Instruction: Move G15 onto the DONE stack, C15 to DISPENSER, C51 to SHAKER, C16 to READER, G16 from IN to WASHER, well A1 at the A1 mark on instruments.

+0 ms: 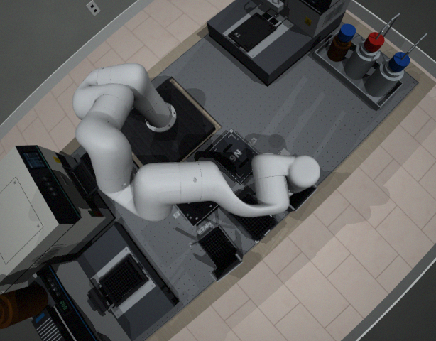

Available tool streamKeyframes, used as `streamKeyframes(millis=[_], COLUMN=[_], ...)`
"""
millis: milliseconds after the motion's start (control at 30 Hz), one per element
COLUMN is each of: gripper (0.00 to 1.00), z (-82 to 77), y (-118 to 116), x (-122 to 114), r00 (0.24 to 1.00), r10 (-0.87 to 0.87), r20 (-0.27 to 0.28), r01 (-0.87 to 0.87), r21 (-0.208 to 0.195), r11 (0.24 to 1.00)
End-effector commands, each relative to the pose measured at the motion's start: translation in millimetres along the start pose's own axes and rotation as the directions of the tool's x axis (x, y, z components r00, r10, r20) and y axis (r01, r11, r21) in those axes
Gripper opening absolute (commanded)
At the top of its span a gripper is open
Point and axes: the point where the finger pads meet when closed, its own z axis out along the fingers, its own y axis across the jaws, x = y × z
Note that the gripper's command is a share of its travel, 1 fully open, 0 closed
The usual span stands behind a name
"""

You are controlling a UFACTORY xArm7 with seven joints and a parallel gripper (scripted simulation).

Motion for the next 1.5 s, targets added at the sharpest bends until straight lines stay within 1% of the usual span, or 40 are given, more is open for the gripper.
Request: streamKeyframes(millis=[0,1467], gripper=[1.0,1.0], z=[-1.7,9.6], y=[1,1], x=[-1,-1], r00=[1.0,1.0], r10=[0.0,0.0], r20=[0.005,0.005], r01=[0.0,0.0], r21=[-0.001,-0.001], r11=[1.0,1.0])
